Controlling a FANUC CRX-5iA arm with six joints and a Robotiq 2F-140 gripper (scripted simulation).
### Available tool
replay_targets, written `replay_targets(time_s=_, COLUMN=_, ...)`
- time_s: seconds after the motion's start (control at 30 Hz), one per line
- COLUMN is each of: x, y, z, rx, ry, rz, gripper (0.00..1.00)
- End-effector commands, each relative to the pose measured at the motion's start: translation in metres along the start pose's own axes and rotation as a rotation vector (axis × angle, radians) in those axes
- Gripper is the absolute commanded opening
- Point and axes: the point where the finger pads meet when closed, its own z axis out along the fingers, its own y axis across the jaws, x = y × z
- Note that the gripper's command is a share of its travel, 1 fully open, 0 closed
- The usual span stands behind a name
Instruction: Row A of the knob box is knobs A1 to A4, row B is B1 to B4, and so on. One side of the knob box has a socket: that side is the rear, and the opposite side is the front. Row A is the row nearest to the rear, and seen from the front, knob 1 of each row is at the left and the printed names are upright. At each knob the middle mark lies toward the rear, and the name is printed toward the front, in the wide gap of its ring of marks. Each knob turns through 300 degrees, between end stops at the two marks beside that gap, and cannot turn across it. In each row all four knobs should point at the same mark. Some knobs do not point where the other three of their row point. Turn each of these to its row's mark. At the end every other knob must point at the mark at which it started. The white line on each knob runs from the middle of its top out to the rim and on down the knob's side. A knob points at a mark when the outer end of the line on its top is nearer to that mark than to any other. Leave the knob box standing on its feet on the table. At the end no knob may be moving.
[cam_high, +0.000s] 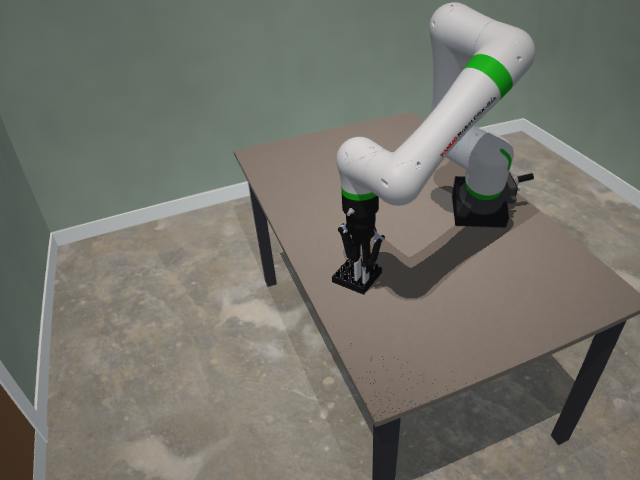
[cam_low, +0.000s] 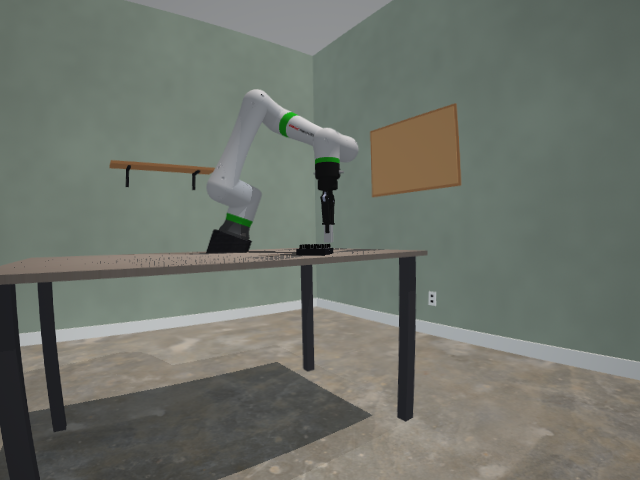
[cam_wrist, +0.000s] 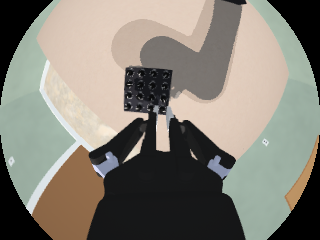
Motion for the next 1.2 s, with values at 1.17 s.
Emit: replay_targets(time_s=1.17, x=-0.0002, y=-0.0001, z=0.0068, rx=0.000, ry=0.000, rz=0.000, gripper=0.12)
